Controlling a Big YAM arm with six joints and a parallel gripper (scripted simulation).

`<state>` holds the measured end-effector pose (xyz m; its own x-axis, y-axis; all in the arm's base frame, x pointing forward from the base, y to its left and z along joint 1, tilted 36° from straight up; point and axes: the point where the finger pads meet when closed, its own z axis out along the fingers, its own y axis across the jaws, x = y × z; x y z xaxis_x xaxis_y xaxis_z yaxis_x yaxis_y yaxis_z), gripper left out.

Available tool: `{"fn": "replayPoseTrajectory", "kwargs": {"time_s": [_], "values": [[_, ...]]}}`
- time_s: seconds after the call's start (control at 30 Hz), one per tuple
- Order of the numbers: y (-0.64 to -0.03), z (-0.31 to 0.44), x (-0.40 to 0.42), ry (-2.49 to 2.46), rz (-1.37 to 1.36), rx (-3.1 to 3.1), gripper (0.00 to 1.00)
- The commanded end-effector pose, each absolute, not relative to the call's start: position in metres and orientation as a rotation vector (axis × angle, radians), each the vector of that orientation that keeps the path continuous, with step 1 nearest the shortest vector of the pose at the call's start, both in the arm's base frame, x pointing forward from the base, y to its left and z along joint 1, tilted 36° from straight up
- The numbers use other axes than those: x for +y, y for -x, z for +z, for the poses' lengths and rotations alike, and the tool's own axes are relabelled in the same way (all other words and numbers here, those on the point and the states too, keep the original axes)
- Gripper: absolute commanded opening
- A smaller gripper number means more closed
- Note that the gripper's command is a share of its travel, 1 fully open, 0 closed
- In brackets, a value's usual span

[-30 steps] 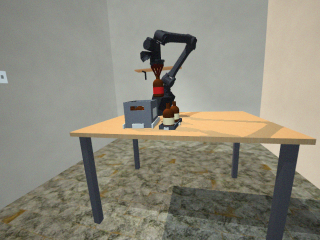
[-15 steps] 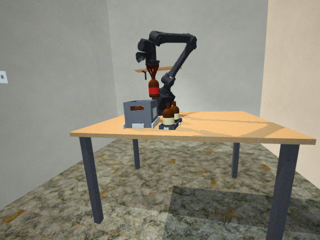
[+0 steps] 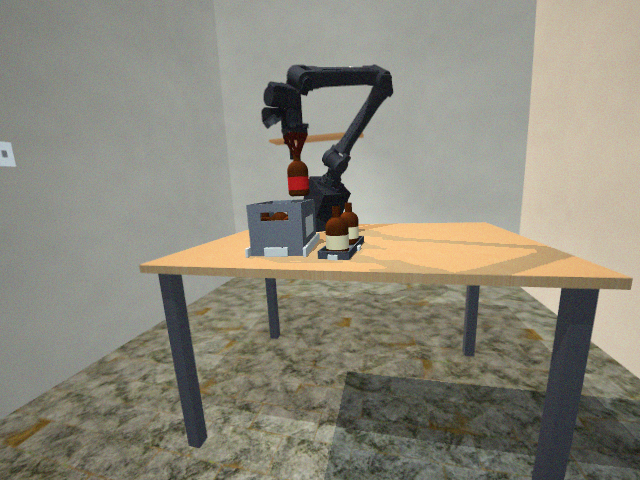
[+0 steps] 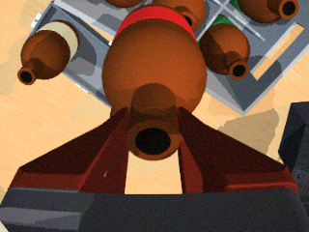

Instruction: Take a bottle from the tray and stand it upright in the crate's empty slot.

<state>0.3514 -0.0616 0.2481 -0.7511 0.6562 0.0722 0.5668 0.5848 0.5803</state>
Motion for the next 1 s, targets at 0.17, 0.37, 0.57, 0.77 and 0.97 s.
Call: {"fn": "replayPoseTrajectory", "kwargs": {"time_s": [0.17,0.37,0.57,0.77,0.97], "values": [[-0.363,0.261,-0.093,-0.983,0.868,2.622,0.0],[-0.366,0.254,-0.108,-0.98,0.866,2.619,0.0],[-0.368,0.249,-0.117,-0.978,0.863,2.617,0.0],[-0.37,0.242,-0.131,-0.975,0.858,2.615,0.0],[-0.372,0.237,-0.142,-0.973,0.855,2.613,0.0]]}}
